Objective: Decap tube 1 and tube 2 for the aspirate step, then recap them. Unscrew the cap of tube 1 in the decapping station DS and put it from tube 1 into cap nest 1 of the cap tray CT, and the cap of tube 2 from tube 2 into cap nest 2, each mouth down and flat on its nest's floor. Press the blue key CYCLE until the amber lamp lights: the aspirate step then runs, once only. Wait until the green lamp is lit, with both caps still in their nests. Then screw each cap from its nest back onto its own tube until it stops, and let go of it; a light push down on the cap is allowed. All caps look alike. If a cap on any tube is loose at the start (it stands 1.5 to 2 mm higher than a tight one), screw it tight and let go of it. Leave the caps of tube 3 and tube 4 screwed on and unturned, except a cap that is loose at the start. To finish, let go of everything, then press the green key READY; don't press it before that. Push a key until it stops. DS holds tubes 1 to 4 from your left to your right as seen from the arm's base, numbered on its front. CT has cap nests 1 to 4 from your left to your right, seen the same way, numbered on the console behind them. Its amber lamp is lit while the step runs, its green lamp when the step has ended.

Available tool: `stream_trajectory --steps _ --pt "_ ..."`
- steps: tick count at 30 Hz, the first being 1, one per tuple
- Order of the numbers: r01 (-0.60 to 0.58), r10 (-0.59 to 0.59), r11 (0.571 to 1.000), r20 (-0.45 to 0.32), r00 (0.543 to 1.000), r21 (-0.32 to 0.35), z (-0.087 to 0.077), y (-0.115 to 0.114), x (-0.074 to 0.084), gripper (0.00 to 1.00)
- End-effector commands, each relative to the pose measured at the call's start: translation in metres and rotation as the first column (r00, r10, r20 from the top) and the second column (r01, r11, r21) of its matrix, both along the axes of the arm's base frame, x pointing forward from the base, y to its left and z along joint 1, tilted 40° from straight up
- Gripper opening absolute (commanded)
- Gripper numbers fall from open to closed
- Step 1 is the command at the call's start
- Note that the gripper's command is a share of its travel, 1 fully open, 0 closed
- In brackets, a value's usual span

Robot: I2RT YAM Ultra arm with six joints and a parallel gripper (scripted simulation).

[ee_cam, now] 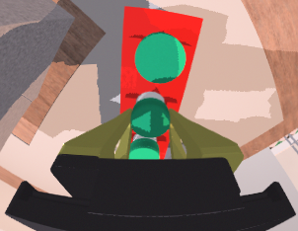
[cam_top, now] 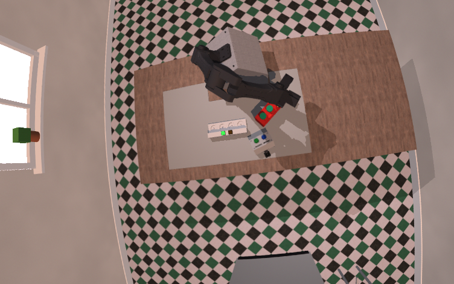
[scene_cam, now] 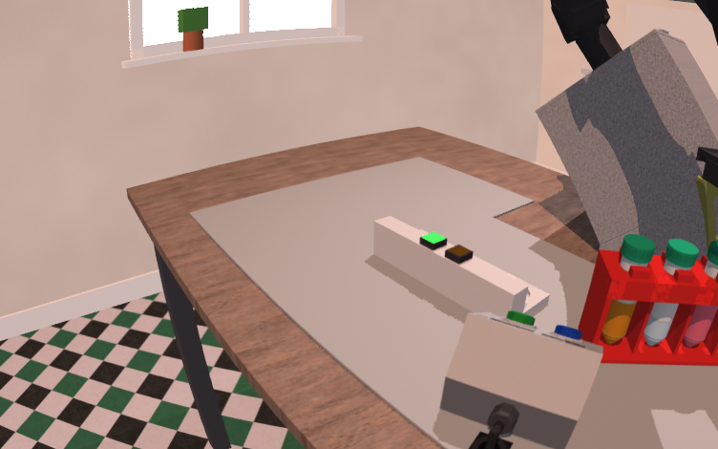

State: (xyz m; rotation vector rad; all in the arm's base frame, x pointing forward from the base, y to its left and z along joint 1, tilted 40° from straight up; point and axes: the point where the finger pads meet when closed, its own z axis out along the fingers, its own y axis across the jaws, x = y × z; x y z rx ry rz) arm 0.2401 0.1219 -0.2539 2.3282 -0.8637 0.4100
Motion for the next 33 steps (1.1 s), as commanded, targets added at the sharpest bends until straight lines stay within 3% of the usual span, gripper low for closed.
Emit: stream_trajectory --steps 1,4,8,15,17,25,32,33 --pt "0.114 -0.116 0.993 0.105 0.988 0.027 0.0018 0.0044 0.0020 0.00" --pt "0.224 -0.230 0.973 0.196 0.953 0.055 0.0017 0.0044 0.0019 0.00" --pt "0.360 -0.375 0.927 0.307 0.875 0.108 0.0017 0.0043 0.0020 0.00" --pt "0.555 -0.594 0.798 0.466 0.656 0.235 0.0015 0.0042 0.0020 0.00" --pt "0.555 -0.594 0.798 0.466 0.656 0.235 0.0015 0.0042 0.0020 0.00" --pt "0.688 -0.762 0.593 0.568 0.312 0.418 0.0013 0.0041 0.0020 0.00" --pt "0.709 -0.816 0.389 0.577 -0.031 0.589 0.0012 0.0039 0.0021 0.00" --pt "0.709 -0.816 0.389 0.577 -0.031 0.589 0.0012 0.0039 0.0021 0.00"
